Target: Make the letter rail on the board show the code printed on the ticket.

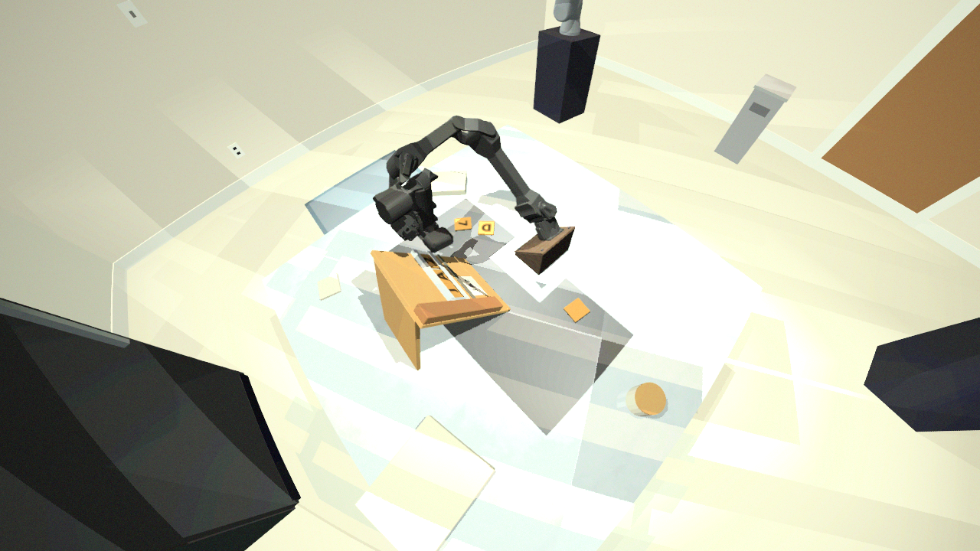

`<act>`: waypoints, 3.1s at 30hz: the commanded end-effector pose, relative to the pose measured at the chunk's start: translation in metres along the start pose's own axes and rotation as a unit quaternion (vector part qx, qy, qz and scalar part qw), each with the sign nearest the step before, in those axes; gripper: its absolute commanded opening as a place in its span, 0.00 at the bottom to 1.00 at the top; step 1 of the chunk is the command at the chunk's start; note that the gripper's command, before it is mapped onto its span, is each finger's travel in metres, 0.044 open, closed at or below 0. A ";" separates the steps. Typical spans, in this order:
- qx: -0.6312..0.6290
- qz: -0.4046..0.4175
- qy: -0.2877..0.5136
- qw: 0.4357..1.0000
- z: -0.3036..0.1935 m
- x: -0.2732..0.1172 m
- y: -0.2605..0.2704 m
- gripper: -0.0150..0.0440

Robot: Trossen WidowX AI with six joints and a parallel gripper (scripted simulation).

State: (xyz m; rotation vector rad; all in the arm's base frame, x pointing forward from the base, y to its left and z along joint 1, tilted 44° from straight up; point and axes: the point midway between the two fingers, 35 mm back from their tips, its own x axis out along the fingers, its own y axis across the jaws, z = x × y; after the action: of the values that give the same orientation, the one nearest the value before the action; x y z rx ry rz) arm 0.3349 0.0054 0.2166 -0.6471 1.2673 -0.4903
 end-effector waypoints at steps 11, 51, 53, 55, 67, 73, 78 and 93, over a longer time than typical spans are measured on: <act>0.002 0.000 0.001 1.000 0.006 0.006 0.001 0.25; 0.002 0.000 0.000 1.000 0.019 0.020 -0.001 0.25; 0.002 0.000 0.000 1.000 0.019 0.021 -0.001 0.25; 0.002 0.000 0.000 1.000 0.020 0.021 -0.001 0.25; 0.002 0.000 0.000 1.000 0.018 0.020 0.003 0.25; 0.002 0.000 0.000 1.000 0.018 0.020 0.005 0.25; 0.002 0.000 0.000 1.000 0.018 0.021 0.006 0.25; 0.002 0.000 0.000 1.000 0.018 0.021 0.011 0.25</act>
State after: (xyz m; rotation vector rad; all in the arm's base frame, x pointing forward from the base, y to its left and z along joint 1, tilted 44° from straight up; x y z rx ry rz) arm 0.3572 0.0021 0.1984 -0.6476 1.2674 -0.4910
